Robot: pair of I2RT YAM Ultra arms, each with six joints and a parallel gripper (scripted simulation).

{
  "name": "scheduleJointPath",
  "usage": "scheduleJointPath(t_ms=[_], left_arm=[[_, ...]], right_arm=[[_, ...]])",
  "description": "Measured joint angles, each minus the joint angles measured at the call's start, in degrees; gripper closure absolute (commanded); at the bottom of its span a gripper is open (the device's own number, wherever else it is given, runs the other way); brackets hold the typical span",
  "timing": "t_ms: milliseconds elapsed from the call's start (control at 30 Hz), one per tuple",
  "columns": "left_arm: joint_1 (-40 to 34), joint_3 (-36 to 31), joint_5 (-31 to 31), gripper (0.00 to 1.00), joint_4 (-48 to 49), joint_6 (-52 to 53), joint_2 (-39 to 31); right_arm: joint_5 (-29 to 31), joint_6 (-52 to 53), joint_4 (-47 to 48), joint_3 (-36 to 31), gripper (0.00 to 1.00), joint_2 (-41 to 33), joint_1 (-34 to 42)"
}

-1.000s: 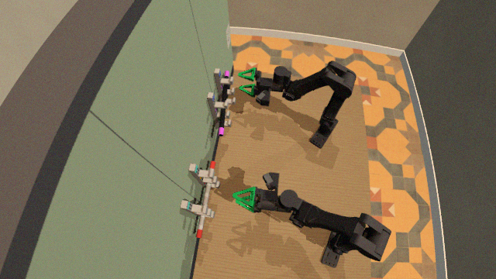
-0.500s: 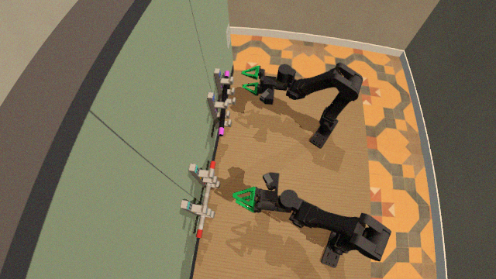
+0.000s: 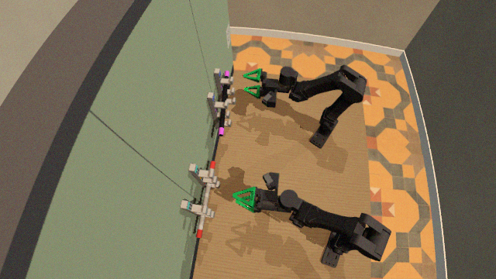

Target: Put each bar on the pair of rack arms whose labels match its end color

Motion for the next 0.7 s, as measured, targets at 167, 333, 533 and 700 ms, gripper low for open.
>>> scheduleJointPath(t_ms=[167, 333, 533, 700], left_arm=[[0.0, 0.0, 0.0, 0.0, 0.0, 0.0, 0.0], [0.0, 0.0, 0.0, 0.0, 0.0, 0.0, 0.0], [0.0, 0.0, 0.0, 0.0, 0.0, 0.0, 0.0], [0.0, 0.0, 0.0, 0.0, 0.0, 0.0, 0.0]], right_arm=[[1.18, 0.0, -0.37, -0.7, 0.0, -1.18, 1.36], [2.75, 0.0, -0.83, -1.46, 0.0, -2.27, 2.75], [4.76, 0.0, -1.44, -2.49, 0.0, -3.96, 5.05], [6.36, 0.0, -1.9, -3.19, 0.0, -5.16, 6.82]])
